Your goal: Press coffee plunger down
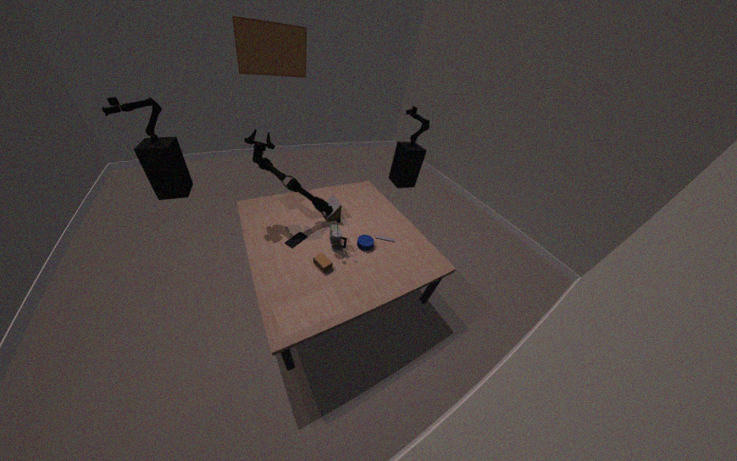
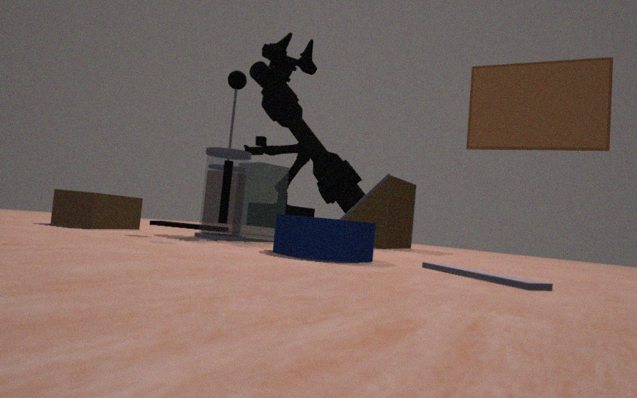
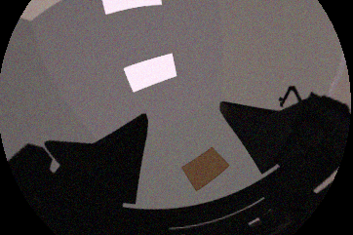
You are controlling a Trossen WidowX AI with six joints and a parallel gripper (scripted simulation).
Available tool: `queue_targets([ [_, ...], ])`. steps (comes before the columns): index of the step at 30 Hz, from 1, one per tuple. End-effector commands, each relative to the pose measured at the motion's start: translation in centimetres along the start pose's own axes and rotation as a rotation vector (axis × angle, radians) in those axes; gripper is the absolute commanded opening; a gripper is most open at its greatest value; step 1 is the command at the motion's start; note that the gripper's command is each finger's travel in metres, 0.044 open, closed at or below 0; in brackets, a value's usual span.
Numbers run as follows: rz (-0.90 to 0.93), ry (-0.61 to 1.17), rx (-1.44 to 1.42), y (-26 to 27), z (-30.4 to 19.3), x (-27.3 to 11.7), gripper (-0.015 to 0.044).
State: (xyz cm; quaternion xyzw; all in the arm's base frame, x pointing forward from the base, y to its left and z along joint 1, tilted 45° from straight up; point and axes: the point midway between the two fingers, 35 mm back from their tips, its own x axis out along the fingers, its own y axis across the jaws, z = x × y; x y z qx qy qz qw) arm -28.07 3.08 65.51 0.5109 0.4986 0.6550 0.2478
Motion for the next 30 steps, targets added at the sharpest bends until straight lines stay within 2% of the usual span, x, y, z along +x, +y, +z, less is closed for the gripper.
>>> queue_targets([
  [1, 0.0, 0.008, 0.0, 0.1, -0.2, -0.2, 0.0426],
  [8, 0.007, 0.168, 0.016, 1.6, -2.0, -3.5, 0.044],
  [13, 0.022, 0.413, -0.001, 3.3, -5.1, -9.5, 0.044],
  [20, 0.069, 0.64, 0.016, 5.5, -4.9, -15.2, 0.044],
  [25, 0.122, 0.88, -0.003, 7.1, -5.4, -22.5, 0.044],
  [30, 0.201, 1.078, 0.009, 8.6, -3.6, -28.4, 0.044],
])
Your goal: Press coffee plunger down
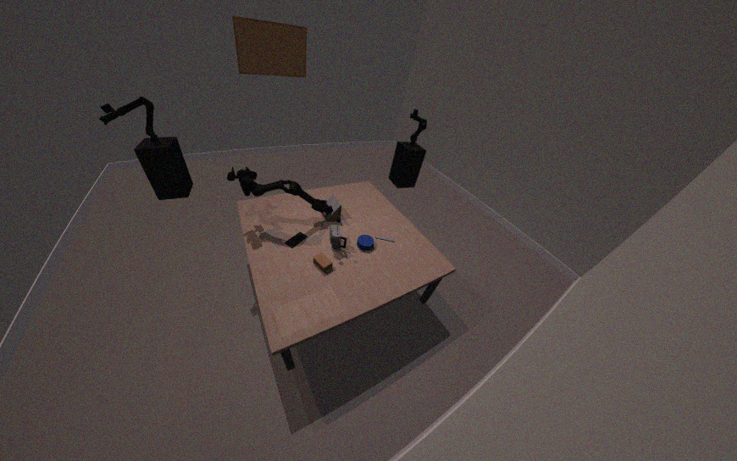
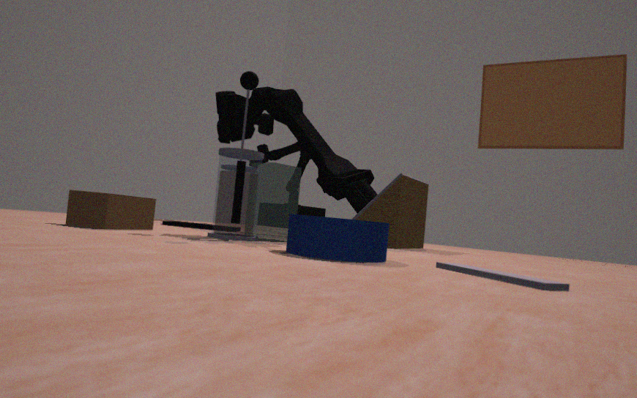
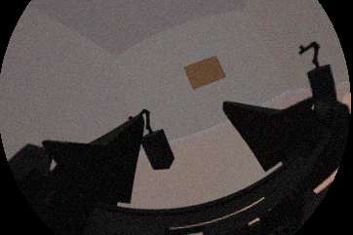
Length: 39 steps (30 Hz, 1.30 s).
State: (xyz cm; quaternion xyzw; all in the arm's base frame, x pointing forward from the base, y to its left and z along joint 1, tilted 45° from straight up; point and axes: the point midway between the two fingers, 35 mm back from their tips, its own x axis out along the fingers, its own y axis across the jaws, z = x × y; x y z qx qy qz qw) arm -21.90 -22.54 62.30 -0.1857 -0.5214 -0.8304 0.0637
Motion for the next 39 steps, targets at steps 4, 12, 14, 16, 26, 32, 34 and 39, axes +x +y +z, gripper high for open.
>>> queue_targets([
  [4, 0.102, 0.268, 0.004, 2.9, -4.4, -7.0, 0.044],
  [12, 0.274, 0.625, -0.081, 5.6, -8.2, -19.0, 0.044],
  [14, 0.324, 0.711, -0.107, 5.9, -8.8, -22.5, 0.044],
  [16, 0.373, 0.765, -0.14, 6.2, -8.7, -25.0, 0.044],
  [26, 0.665, 1.074, -0.245, 5.3, -6.2, -39.9, 0.044],
  [32, 0.906, 1.239, -0.328, 2.2, -1.5, -49.4, 0.044],
  [34, 0.996, 1.282, -0.356, 0.8, 0.5, -52.2, 0.044],
  [39, 1.241, 1.357, -0.421, -3.7, 6.3, -57.9, 0.044],
])
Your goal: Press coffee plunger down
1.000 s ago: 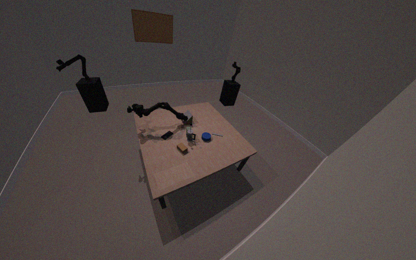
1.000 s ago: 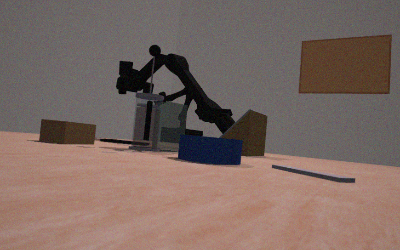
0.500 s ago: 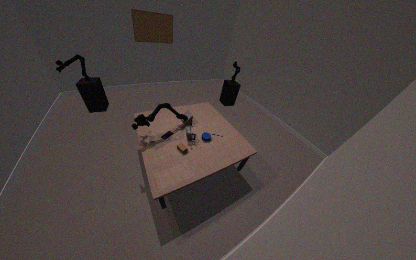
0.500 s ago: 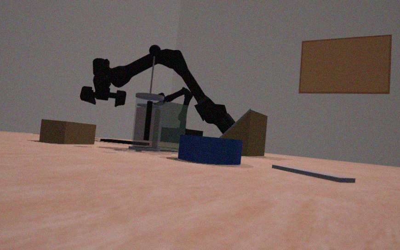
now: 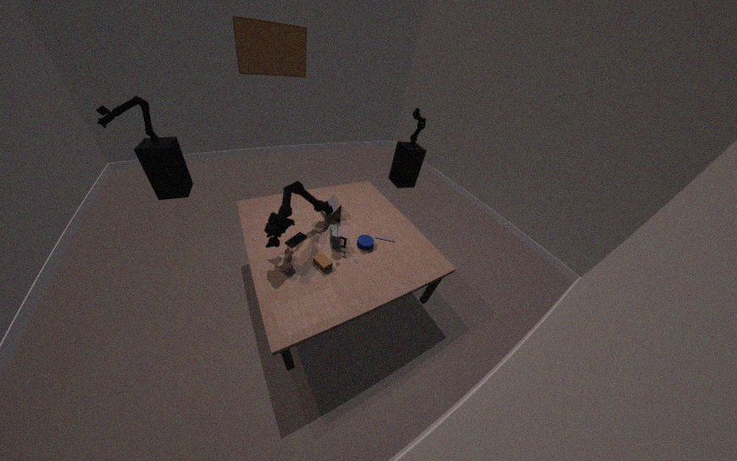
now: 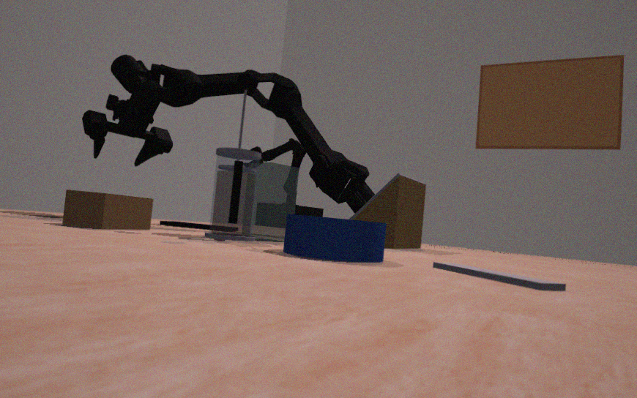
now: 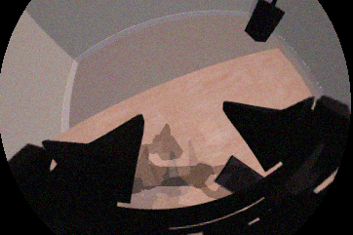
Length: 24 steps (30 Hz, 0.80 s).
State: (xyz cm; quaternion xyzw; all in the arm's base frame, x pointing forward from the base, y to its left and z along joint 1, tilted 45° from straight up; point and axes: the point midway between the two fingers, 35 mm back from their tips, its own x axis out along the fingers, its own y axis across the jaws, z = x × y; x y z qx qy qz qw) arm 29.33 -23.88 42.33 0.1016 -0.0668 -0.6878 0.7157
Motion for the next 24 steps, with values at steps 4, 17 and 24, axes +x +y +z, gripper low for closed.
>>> queue_targets([
  [4, 0.236, 0.116, -0.228, 4.3, -7.0, -9.4, 0.044],
  [17, 0.75, 0.113, -0.678, 2.2, -15.5, -29.8, 0.044],
  [24, 1.026, -0.03, -0.895, -3.4, -17.6, -38.5, 0.044],
])
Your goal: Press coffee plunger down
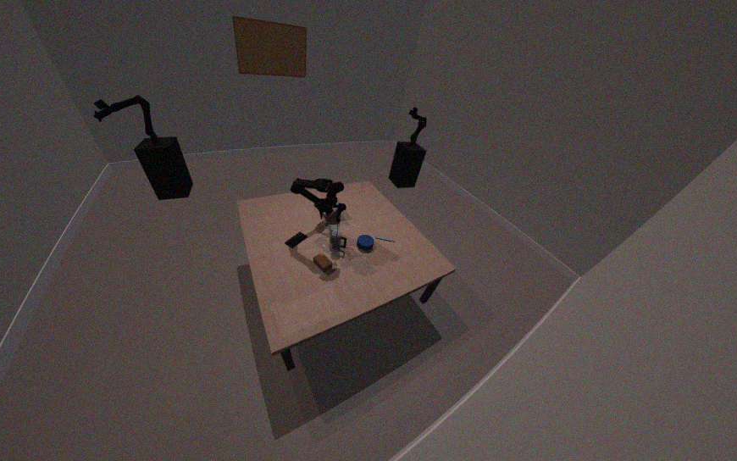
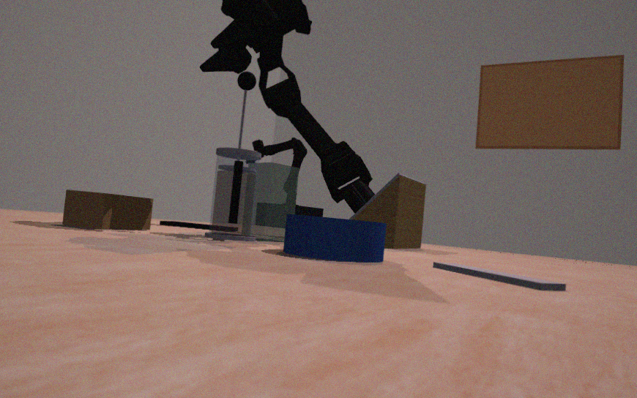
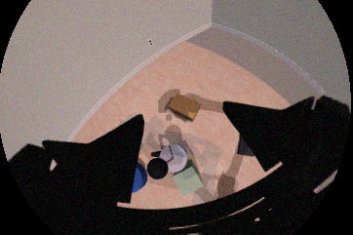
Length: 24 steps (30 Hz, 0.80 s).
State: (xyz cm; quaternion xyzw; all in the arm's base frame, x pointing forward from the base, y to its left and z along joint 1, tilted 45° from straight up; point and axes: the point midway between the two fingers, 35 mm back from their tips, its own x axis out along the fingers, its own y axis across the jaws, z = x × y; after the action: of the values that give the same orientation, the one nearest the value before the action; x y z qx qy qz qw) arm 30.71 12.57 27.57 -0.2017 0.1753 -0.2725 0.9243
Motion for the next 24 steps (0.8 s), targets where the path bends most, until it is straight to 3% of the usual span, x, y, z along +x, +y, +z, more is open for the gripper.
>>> queue_targets([
  [1, 0.097, -0.075, -0.164, 2.4, -1.9, -4.4, 0.044],
  [6, 0.189, -0.169, -0.305, 3.9, -3.5, -8.7, 0.044],
  [17, 0.21, -0.165, -0.319, 3.1, -7.5, -5.0, 0.044],
  [24, 0.212, -0.167, -0.321, 3.1, -7.9, -4.6, 0.044],
])
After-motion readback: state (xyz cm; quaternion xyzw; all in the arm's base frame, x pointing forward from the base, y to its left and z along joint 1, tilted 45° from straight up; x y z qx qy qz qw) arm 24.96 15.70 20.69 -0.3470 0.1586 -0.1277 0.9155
